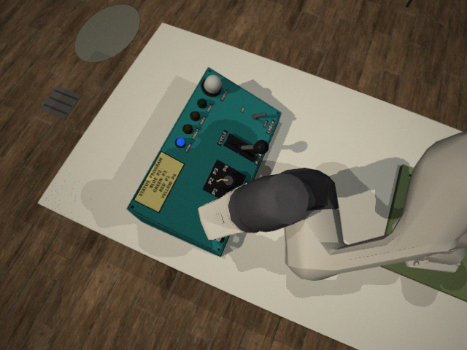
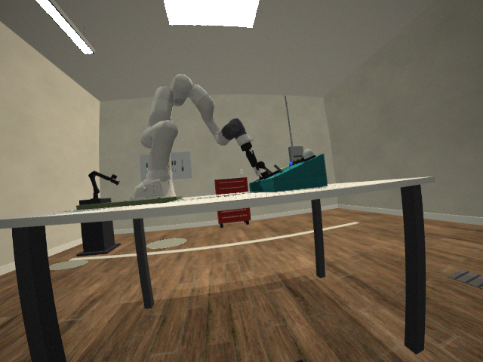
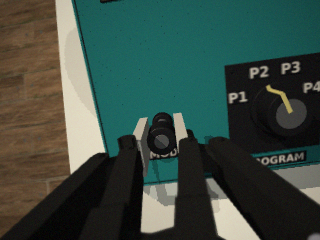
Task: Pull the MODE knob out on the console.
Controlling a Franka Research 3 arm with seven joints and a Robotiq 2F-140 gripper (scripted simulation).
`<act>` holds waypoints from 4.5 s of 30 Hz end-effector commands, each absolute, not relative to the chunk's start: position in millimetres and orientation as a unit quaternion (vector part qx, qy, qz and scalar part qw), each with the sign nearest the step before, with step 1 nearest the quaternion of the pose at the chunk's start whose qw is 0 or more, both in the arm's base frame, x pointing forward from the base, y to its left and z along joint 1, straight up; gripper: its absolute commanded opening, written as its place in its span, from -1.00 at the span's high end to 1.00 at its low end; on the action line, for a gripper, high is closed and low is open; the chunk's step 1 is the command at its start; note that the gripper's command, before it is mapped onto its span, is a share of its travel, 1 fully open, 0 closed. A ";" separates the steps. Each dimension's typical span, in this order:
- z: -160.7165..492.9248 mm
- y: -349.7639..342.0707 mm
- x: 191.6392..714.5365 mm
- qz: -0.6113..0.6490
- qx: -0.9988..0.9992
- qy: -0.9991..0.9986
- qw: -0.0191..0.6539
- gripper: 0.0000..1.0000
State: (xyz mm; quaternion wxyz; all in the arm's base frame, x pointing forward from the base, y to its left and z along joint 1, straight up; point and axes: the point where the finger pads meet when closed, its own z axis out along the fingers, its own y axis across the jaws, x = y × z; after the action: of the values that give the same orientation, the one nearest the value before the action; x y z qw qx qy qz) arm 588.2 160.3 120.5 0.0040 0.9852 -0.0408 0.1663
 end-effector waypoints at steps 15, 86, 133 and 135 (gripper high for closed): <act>123.4 160.4 589.0 0.169 0.985 -0.042 0.004 1.00; 198.2 162.1 562.7 0.169 0.985 -0.042 0.004 0.12; 228.1 162.8 552.1 0.169 0.985 -0.042 0.004 -1.00; 228.1 162.8 552.1 0.169 0.985 -0.042 0.004 -1.00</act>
State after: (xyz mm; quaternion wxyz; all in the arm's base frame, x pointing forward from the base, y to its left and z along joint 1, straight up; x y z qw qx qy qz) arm 551.6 163.5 226.6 0.0035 0.9850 -0.0393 0.1681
